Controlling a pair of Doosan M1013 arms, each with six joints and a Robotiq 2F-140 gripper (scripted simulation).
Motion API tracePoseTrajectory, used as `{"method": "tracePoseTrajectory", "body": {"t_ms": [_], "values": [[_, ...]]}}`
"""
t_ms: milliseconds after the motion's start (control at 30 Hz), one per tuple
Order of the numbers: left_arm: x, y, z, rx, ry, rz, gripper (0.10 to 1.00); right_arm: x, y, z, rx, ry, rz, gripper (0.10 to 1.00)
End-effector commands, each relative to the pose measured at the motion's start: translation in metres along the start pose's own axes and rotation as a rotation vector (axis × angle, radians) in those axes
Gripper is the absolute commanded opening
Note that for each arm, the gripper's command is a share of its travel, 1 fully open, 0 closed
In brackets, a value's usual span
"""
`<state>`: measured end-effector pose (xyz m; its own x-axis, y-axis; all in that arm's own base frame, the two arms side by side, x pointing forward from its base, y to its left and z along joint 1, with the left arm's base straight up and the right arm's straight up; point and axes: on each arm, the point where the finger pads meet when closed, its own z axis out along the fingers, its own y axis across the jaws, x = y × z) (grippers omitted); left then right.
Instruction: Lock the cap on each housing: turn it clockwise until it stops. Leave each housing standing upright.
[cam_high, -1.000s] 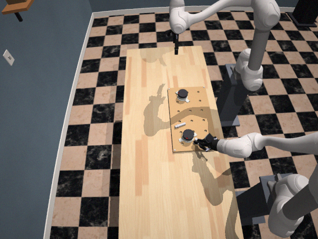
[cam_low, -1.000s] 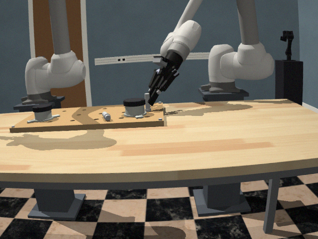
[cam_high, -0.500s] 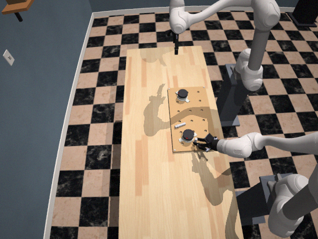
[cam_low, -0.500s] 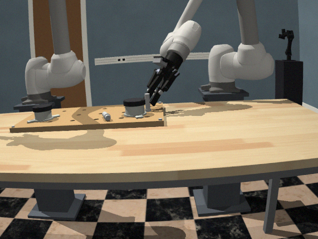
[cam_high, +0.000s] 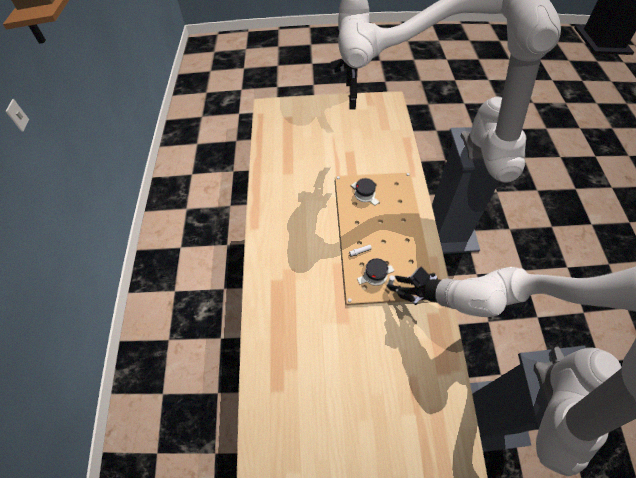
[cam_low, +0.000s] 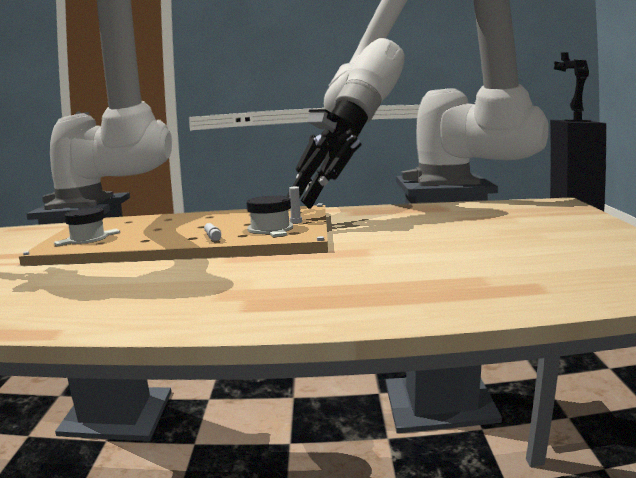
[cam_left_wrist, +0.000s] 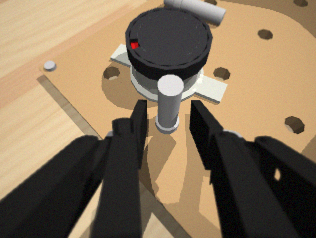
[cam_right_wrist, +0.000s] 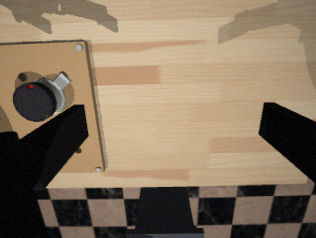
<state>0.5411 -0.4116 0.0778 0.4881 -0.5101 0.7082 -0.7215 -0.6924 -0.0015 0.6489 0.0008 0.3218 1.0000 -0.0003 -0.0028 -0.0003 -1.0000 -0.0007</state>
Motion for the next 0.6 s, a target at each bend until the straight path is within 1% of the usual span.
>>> {"method": "tracePoseTrajectory", "body": {"t_ms": [0,167,267,367,400,567], "values": [[0.001,0.000,0.000,-0.001,0.000,0.000,0.328,0.000,0.000,-0.001,0.000,0.001,0.000,1.000],[0.001,0.000,0.000,-0.001,0.000,0.000,0.328,0.000,0.000,-0.001,0.000,0.001,0.000,1.000],[0.002,0.000,-0.017,0.000,0.004,0.001,0.328,0.000,0.000,-0.001,0.000,0.001,0.000,1.000],[0.000,0.000,-0.019,0.000,0.000,0.000,0.328,0.000,0.000,-0.001,0.000,0.001,0.000,1.000],[0.002,0.000,-0.025,0.000,0.003,0.001,0.328,0.000,0.000,-0.001,0.000,0.001,0.000,1.000],[0.001,0.000,-0.044,0.000,0.003,0.001,0.328,0.000,0.000,-0.001,0.000,0.001,0.000,1.000]]}}
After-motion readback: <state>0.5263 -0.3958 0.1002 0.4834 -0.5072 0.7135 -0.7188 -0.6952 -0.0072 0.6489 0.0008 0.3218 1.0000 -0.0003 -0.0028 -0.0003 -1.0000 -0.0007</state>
